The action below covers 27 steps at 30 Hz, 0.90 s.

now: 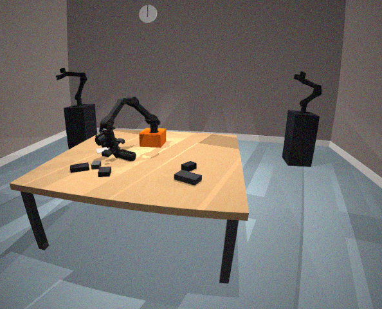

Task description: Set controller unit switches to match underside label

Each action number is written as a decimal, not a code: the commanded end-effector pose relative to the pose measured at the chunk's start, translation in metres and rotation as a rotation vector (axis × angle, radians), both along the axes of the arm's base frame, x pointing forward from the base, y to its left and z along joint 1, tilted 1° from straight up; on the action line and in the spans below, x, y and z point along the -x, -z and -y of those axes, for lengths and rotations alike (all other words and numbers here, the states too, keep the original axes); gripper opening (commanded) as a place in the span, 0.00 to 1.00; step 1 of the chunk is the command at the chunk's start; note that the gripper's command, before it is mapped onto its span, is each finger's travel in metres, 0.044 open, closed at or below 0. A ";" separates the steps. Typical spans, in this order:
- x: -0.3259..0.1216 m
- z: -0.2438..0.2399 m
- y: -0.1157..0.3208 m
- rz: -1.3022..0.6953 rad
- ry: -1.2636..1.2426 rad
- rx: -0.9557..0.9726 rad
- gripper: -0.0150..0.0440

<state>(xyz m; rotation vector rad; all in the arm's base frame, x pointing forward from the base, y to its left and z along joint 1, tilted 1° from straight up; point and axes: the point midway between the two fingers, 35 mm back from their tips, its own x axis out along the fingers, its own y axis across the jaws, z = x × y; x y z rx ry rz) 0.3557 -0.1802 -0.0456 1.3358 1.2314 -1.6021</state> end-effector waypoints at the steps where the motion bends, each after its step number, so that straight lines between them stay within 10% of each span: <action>1: 0.009 -0.003 0.002 -0.013 -0.004 -0.007 0.25; 27: -0.022 0.005 -0.053 -0.009 -0.004 -0.006 0.25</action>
